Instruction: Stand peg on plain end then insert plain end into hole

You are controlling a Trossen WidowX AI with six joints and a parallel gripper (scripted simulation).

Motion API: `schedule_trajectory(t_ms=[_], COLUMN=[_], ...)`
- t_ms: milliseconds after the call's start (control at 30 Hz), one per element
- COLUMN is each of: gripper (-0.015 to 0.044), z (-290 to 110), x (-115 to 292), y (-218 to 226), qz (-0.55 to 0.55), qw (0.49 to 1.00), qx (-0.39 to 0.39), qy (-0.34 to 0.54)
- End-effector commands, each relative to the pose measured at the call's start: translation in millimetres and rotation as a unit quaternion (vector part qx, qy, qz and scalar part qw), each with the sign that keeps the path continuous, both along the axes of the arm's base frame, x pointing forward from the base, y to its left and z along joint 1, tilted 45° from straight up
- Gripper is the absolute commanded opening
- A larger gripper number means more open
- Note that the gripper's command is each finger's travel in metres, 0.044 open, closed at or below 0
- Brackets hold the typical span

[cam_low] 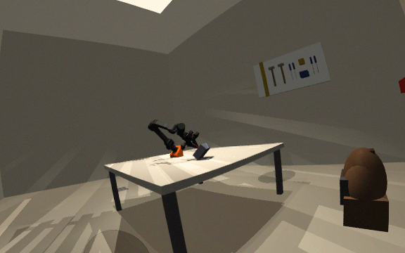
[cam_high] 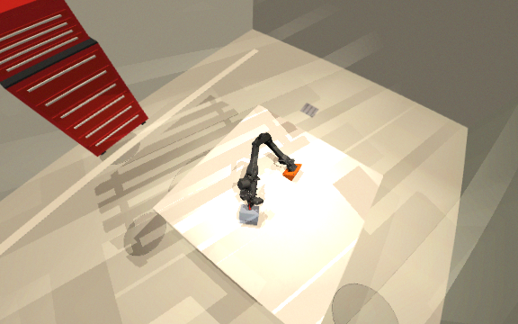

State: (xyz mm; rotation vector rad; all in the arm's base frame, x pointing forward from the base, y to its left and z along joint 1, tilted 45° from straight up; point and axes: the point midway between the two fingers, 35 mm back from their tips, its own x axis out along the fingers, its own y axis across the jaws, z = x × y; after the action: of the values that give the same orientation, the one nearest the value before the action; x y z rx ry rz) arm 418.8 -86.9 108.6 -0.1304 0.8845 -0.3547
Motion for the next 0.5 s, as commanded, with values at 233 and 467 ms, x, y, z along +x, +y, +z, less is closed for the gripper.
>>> schedule_trajectory(t_ms=[233, 467], gripper=[0.0079, 0.0263], z=[0.3, 0.3], x=[-0.1, -0.1], y=[0.1, 0.1], qz=[0.000, 0.000], qw=[1.000, 1.000], qx=[0.000, 0.000], qy=[0.000, 0.000])
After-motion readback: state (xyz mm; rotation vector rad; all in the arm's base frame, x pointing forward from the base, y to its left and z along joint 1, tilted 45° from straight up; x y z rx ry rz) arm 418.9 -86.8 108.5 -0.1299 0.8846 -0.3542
